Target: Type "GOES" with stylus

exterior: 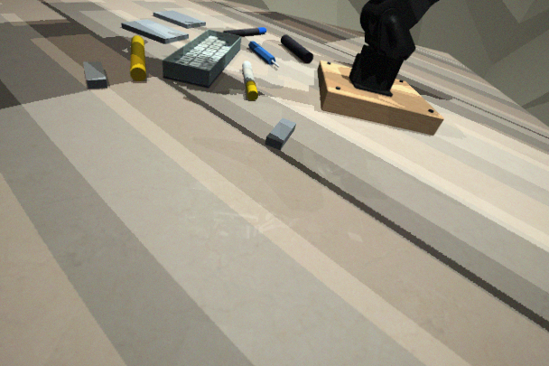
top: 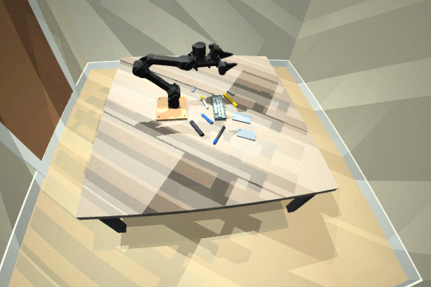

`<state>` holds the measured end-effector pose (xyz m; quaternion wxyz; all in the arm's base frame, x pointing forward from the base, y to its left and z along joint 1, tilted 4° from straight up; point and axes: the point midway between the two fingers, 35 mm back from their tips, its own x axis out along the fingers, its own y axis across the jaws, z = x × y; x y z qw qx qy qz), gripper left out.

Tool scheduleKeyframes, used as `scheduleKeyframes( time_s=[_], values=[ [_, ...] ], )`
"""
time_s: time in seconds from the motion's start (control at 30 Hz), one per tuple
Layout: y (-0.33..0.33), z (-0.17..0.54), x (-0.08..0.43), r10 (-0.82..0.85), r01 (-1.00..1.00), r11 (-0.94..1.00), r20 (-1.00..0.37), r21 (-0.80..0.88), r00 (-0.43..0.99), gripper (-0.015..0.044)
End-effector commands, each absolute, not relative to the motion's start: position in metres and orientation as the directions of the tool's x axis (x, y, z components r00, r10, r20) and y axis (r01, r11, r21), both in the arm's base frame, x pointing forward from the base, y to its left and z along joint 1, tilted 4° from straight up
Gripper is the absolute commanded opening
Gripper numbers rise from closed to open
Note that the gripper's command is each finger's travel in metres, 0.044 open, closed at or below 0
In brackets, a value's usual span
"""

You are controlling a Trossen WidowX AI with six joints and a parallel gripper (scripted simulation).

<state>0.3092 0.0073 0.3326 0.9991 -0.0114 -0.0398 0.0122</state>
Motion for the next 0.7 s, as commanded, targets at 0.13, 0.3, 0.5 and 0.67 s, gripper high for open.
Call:
scheduleKeyframes(
  time_s=[0.13,0.3,0.5,0.67],
  values=[
    [0.015,0.282,0.336,0.040,-0.038,0.999,-0.178,0.016,0.983,0.0309],
    [0.027,0.204,0.353,0.050,-0.025,0.998,-0.533,0.053,0.844,0.0178],
    [0.040,0.115,0.339,0.024,0.020,0.999,-0.865,0.039,0.502,0.0020],
    [0.045,0.060,0.305,-0.040,0.047,0.998,-0.991,-0.035,0.126,0.0000]
  ],
)
